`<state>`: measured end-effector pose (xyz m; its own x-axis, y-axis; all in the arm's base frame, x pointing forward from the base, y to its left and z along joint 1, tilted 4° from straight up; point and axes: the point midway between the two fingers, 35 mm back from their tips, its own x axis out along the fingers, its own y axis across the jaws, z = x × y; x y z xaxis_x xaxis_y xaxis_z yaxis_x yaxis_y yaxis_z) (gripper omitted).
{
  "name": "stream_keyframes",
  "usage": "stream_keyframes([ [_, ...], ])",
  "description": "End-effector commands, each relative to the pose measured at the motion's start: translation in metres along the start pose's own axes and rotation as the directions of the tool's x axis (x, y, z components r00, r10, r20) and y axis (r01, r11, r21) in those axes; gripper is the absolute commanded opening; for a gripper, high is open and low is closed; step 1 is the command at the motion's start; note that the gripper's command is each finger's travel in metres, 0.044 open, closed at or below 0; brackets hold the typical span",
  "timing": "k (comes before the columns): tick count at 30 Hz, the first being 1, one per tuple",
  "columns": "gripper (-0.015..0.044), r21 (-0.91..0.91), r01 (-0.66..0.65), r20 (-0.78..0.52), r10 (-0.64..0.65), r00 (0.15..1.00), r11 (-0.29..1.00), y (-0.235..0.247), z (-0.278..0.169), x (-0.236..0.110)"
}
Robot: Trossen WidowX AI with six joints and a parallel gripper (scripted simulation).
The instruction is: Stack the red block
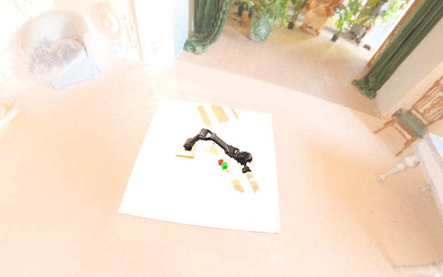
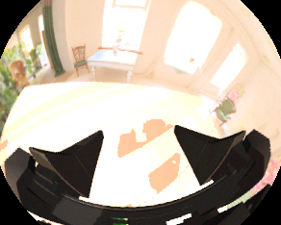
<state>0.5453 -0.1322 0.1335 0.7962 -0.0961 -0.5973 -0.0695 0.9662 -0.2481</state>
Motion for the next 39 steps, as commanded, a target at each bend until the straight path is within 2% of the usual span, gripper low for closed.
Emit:
stream_keyframes([
  [1, 0.0440, 0.205, -0.010, -0.128, 0.036, 0.991, 0.979, 0.018, -0.023, -0.014],
  [7, 0.0440, 0.461, 0.063, -0.305, 0.092, 0.948, 0.885, 0.043, -0.056, -0.039],
  [13, 0.0440, 0.628, 0.234, -0.479, 0.132, 0.868, 0.742, 0.064, -0.090, -0.073],
  [19, 0.0440, 0.684, 0.457, -0.637, 0.162, 0.753, 0.568, 0.083, -0.123, -0.114],
  [25, 0.0440, 0.632, 0.675, -0.767, 0.187, 0.614, 0.381, 0.101, -0.150, -0.159],
  [34, 0.0440, 0.620, 0.698, -0.780, 0.188, 0.597, 0.359, 0.104, -0.151, -0.162],
  [39, 0.0440, 0.620, 0.698, -0.780, 0.188, 0.597, 0.359, 0.106, -0.166, -0.149],
])
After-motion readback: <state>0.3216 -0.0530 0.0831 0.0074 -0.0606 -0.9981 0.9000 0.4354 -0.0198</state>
